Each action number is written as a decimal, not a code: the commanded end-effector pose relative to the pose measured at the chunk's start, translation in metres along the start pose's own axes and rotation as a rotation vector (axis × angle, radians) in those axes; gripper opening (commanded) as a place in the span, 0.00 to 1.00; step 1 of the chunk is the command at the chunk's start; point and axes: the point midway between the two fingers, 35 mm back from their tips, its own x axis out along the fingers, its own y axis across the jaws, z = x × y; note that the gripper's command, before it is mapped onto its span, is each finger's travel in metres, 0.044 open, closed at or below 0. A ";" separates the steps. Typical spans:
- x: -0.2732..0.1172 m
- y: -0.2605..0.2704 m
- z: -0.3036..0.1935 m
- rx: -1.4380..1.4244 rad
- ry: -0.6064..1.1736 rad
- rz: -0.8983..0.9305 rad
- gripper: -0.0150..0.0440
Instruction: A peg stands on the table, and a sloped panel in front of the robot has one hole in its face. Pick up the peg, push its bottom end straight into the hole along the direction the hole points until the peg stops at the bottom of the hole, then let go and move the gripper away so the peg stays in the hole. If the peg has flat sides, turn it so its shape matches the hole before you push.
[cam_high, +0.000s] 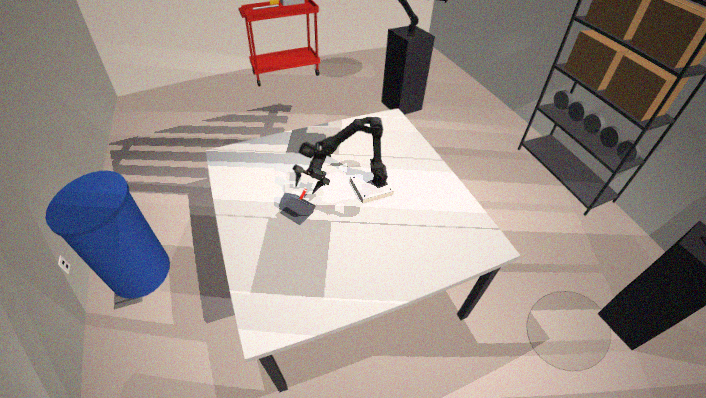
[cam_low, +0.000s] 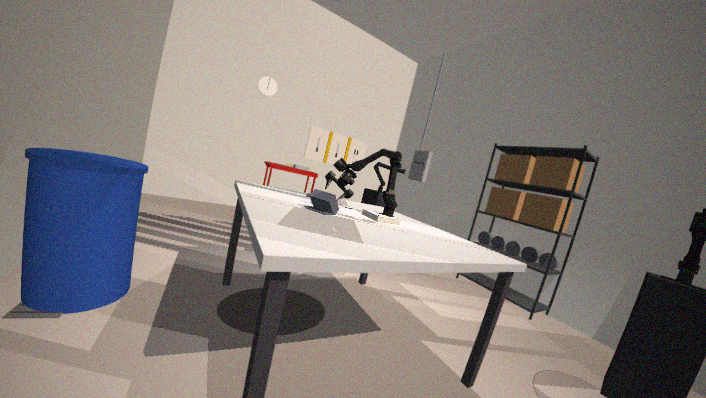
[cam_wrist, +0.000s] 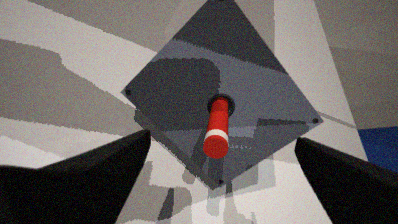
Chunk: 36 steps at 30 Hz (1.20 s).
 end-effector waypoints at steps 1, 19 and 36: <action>-0.010 -0.004 0.002 -0.011 -0.002 -0.011 1.00; -0.046 -0.002 -0.003 -0.004 0.001 -0.005 1.00; -0.072 0.004 -0.008 -0.001 0.002 -0.003 1.00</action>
